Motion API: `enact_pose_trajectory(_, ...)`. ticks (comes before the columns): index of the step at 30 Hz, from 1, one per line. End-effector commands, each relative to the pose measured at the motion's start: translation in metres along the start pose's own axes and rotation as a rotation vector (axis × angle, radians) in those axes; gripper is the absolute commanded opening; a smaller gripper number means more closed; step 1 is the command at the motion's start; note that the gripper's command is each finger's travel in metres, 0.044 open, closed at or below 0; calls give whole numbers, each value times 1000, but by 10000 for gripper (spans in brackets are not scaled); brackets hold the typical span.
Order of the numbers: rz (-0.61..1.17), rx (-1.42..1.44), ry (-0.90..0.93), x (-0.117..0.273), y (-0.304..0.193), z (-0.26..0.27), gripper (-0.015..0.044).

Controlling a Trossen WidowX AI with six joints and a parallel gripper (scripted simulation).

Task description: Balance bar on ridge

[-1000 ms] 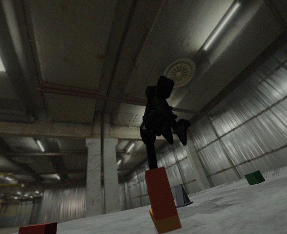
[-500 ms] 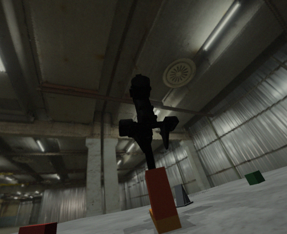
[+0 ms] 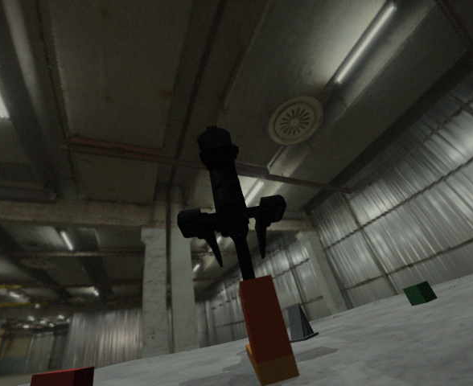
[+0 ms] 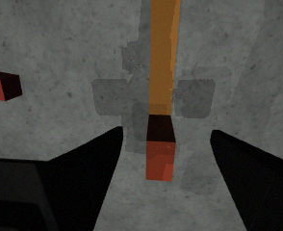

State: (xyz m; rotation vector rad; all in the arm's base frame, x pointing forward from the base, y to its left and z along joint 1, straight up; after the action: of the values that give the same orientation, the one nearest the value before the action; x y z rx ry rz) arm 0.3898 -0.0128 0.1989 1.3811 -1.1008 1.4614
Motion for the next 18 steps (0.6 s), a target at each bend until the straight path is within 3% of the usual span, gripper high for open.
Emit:
enact_pose_trajectory(1,-19,-7,-2,-23,0,1,315)
enact_pose_trajectory(13,-23,-7,-3,-97,7,-1,315)
enact_pose_trajectory(18,-23,-7,-4,-101,8,-1,315)
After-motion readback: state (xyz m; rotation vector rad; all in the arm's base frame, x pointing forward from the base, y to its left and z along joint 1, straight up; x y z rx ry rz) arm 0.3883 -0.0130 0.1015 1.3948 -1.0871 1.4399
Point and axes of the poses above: the point midway between the two fingers, 35 mm back from their tips, its own x axis back along the fingers, its own z axis across the jaws, y = z × x, the point moved 2 cm from there along x, back along the fingers, and after that the axes turned 11 degrees about x, right-handed, at the moved point
